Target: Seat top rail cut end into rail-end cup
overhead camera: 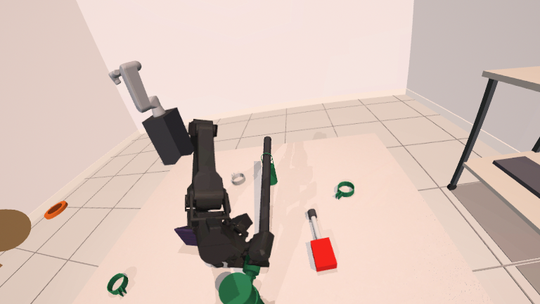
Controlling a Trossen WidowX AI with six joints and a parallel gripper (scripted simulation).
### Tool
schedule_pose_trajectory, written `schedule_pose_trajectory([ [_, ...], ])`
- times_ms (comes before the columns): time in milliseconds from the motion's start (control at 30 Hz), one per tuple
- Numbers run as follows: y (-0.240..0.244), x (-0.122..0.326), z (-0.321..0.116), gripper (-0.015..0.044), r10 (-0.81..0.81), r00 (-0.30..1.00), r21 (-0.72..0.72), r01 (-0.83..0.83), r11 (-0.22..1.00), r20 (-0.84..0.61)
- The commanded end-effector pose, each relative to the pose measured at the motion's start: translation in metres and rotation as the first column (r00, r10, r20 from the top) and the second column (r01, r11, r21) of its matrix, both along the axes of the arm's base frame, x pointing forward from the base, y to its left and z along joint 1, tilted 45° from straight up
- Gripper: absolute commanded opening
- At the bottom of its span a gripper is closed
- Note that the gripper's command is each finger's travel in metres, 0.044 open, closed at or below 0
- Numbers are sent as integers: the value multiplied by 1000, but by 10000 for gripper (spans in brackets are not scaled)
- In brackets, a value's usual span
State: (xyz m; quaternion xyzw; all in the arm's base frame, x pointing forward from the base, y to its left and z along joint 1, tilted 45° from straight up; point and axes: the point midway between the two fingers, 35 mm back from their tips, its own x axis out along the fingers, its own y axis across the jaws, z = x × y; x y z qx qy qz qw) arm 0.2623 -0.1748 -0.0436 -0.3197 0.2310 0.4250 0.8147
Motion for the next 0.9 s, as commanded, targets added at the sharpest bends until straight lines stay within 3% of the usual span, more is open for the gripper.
schedule_pose_trajectory([
  [0, -1, -3, 1, 0, 25, 999, -4, -25, 1000, 31],
  [867, -1, -10, 1, 0, 74, 994, -10, -73, 997, 77],
])
